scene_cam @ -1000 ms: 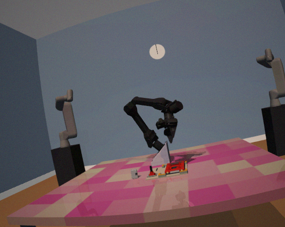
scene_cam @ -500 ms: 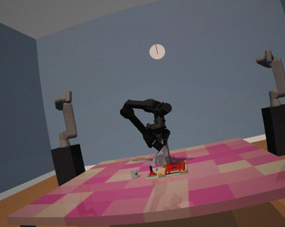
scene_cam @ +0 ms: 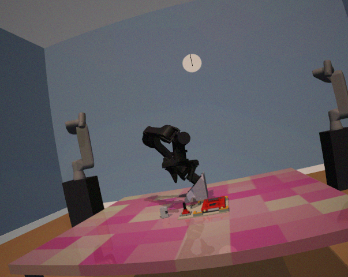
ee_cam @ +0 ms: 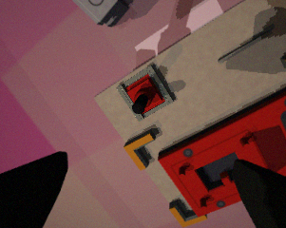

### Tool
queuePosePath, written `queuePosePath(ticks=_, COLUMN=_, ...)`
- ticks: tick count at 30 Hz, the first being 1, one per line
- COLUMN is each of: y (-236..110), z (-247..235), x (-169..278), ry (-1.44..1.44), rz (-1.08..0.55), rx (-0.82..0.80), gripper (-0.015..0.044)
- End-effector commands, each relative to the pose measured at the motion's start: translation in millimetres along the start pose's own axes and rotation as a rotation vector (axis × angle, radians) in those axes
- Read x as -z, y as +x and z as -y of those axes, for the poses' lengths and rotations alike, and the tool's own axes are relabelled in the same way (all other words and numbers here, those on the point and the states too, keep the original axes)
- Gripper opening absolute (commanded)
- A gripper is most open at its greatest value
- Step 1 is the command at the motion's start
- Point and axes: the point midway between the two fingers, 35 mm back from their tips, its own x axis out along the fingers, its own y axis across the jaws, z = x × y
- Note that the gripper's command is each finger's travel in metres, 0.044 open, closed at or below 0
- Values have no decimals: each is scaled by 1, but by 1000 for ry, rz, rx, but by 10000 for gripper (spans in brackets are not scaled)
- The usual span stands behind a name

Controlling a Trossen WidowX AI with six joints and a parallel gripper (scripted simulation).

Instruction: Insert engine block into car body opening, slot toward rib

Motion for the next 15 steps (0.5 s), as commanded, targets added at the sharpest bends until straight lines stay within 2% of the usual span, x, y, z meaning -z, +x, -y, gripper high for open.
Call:
queuePosePath(ticks=1, y=5, z=-18, x=-14, ry=137, rz=18, rx=31, gripper=440)
queuePosePath(ticks=15, y=22, z=-68, x=-77, ry=600, rz=114, rx=107, gripper=440)
